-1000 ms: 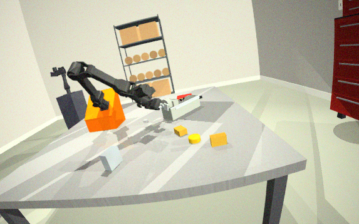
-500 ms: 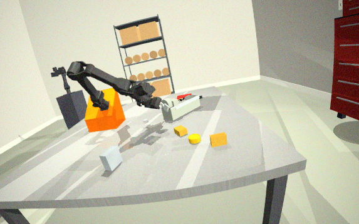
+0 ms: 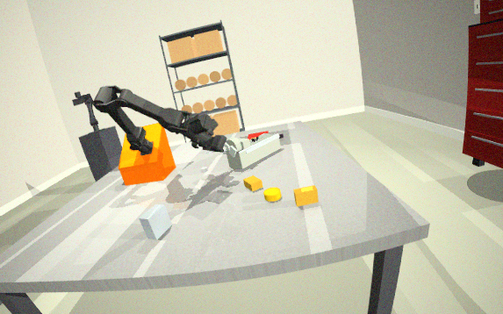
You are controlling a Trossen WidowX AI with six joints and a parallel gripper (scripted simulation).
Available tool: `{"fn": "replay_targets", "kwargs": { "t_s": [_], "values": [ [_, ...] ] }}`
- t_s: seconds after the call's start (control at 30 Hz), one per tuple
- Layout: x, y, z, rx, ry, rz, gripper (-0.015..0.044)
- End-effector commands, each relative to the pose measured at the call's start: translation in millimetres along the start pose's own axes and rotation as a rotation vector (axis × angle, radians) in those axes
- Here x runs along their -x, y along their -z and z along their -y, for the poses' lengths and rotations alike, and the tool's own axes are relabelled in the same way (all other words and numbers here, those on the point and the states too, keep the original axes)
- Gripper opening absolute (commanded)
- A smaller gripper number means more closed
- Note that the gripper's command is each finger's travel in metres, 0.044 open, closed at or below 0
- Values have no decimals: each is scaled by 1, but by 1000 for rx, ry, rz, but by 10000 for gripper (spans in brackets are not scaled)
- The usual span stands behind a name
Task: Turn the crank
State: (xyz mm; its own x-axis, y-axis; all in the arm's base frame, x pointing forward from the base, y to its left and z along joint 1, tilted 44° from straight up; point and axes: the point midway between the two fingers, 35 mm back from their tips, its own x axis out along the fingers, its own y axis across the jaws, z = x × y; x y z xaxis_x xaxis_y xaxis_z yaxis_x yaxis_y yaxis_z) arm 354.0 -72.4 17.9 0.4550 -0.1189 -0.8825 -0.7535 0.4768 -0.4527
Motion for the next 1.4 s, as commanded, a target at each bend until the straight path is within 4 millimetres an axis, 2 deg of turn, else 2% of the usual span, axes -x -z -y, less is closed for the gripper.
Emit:
{"fn": "replay_targets", "kwargs": {
  "t_s": [0.0,1.37],
  "values": [
    [6,-5,6,0,15,14,0],
    [7,-6,9,0,15,14,0]
  ]
}}
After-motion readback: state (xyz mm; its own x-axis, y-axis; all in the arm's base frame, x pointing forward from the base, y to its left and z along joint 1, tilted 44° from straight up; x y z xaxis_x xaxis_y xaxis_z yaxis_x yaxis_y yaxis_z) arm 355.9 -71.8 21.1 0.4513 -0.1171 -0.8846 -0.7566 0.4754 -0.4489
